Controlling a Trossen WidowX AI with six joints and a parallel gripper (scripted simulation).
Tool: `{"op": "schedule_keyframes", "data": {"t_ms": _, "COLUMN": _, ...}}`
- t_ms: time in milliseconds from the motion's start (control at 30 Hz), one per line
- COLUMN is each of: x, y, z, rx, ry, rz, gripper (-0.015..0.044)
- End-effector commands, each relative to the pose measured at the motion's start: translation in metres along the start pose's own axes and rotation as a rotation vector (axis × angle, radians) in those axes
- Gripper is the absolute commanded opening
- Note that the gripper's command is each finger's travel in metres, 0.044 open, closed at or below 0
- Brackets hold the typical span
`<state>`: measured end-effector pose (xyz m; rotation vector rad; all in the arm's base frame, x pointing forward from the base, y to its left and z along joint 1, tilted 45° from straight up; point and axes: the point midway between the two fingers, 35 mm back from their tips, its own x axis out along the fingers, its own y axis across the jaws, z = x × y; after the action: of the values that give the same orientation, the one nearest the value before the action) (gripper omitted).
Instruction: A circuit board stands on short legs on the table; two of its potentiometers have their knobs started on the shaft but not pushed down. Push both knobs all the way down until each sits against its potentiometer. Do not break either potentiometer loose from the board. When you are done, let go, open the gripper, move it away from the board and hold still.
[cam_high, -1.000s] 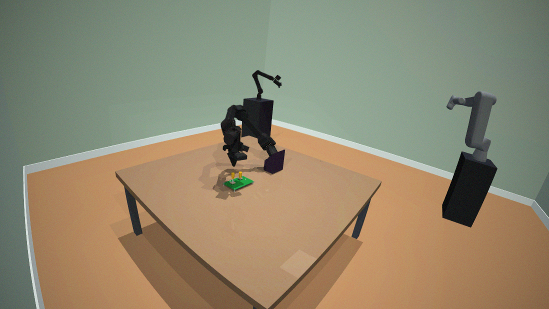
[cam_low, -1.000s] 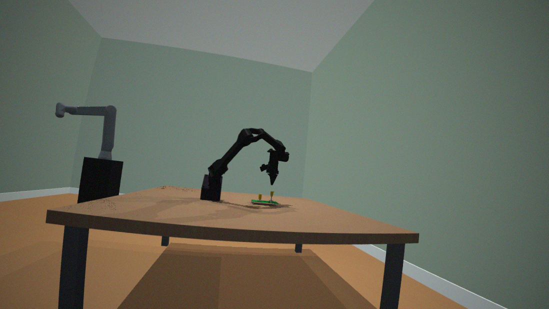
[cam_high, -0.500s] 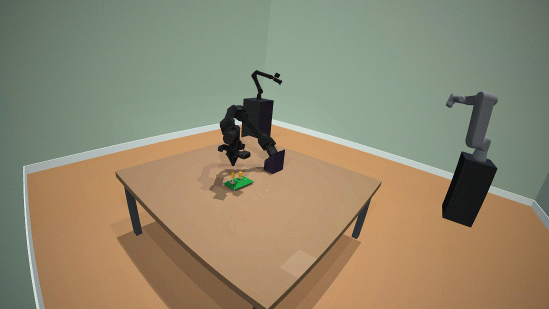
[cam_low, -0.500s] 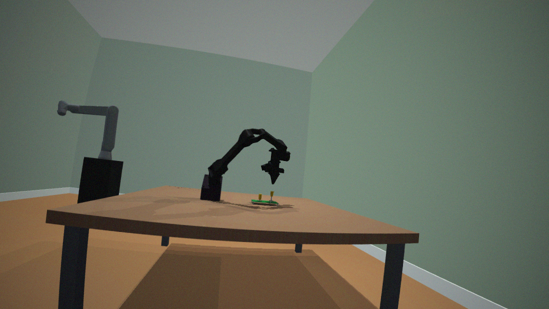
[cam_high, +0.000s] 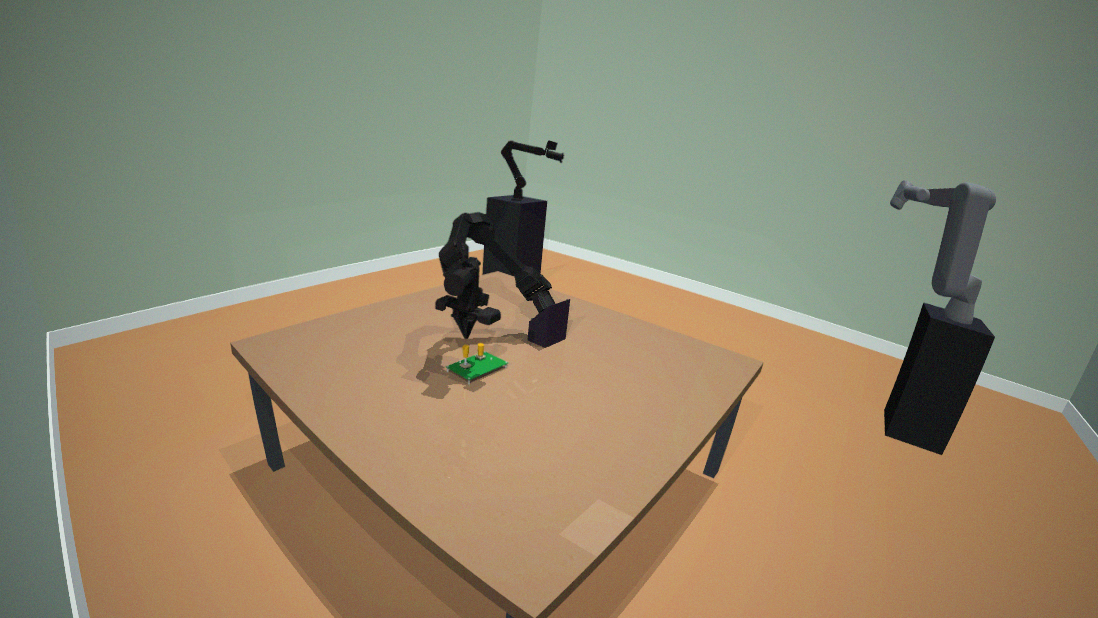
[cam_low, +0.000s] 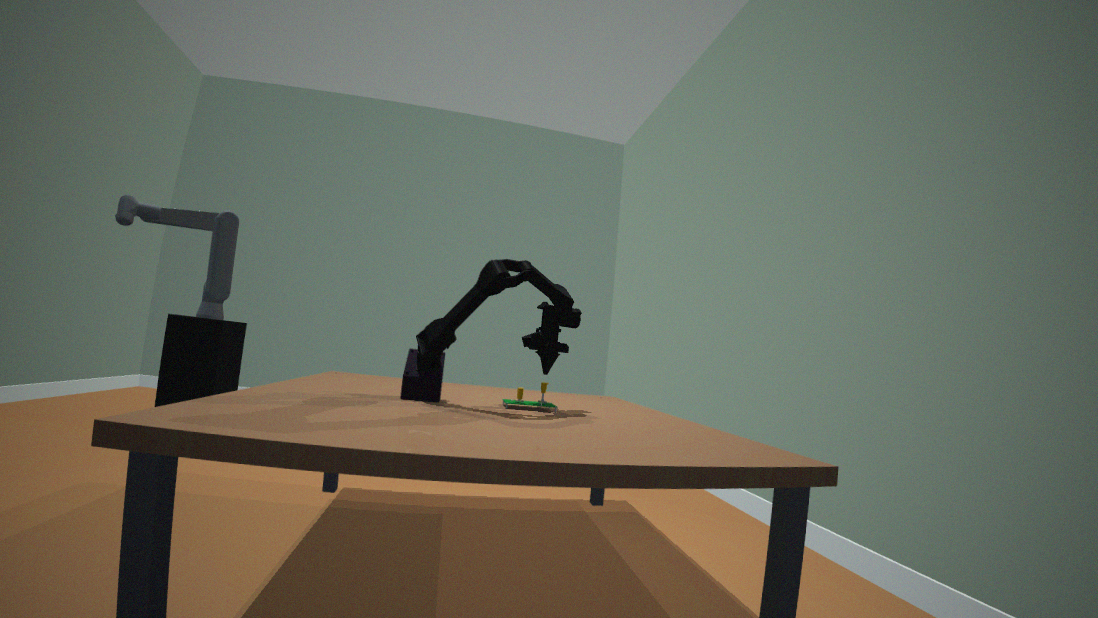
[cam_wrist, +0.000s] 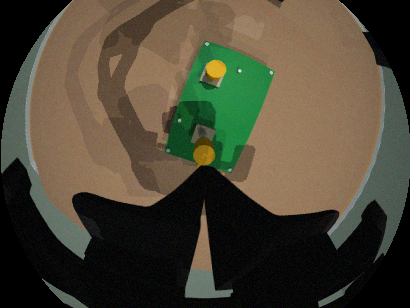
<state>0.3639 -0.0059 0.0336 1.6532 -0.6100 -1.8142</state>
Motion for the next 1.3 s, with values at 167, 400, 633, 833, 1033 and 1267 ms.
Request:
{"op": "schedule_keyframes", "data": {"t_ms": 167, "x": 0.014, "y": 0.001, "z": 0.001, "rx": -0.006, "ry": -0.001, "rz": 0.006, "gripper": 0.0}}
{"op": "schedule_keyframes", "data": {"t_ms": 400, "x": 0.021, "y": 0.001, "z": 0.001, "rx": -0.006, "ry": -0.001, "rz": 0.006, "gripper": 0.0}}
{"op": "schedule_keyframes", "data": {"t_ms": 633, "x": 0.02, "y": 0.001, "z": 0.001, "rx": -0.006, "ry": -0.001, "rz": 0.006, "gripper": 0.0}}
{"op": "schedule_keyframes", "data": {"t_ms": 833, "x": 0.022, "y": 0.001, "z": 0.001, "rx": -0.006, "ry": -0.001, "rz": 0.006, "gripper": 0.0}}
{"op": "schedule_keyframes", "data": {"t_ms": 1033, "x": 0.023, "y": 0.001, "z": 0.001, "rx": -0.006, "ry": -0.001, "rz": 0.006, "gripper": 0.0}}
{"op": "schedule_keyframes", "data": {"t_ms": 1267, "x": 0.025, "y": 0.001, "z": 0.001, "rx": -0.006, "ry": -0.001, "rz": 0.006, "gripper": 0.0}}
